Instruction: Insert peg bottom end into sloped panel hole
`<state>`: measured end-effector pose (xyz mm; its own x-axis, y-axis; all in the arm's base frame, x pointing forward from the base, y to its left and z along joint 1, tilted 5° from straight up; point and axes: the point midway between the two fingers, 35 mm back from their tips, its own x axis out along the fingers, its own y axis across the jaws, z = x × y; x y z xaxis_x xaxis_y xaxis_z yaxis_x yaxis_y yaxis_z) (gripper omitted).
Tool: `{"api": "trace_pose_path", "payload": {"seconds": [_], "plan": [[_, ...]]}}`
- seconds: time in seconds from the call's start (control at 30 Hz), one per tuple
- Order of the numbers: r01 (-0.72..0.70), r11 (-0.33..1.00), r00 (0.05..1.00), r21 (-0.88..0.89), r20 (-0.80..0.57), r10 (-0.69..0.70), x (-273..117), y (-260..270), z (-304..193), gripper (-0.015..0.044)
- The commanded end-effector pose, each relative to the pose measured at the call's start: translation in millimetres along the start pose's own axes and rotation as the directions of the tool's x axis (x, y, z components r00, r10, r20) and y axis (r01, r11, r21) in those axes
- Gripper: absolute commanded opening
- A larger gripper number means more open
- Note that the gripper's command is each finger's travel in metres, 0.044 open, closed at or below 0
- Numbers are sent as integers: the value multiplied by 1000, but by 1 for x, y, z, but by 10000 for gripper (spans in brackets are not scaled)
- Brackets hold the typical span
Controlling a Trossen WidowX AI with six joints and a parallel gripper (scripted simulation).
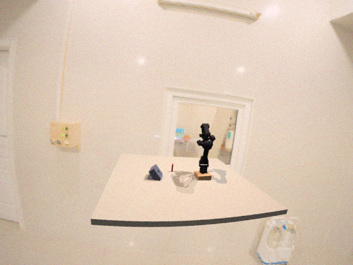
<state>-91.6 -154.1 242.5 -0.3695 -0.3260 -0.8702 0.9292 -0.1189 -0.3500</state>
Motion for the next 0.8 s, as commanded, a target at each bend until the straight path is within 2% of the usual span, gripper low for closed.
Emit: {"api": "trace_pose_path", "payload": {"seconds": [0.0,0.77], "plan": [[-34,996,999,-77,17,36,2,10,11,440],[-169,916,982,-363,20,189,12,74,45,440]]}}
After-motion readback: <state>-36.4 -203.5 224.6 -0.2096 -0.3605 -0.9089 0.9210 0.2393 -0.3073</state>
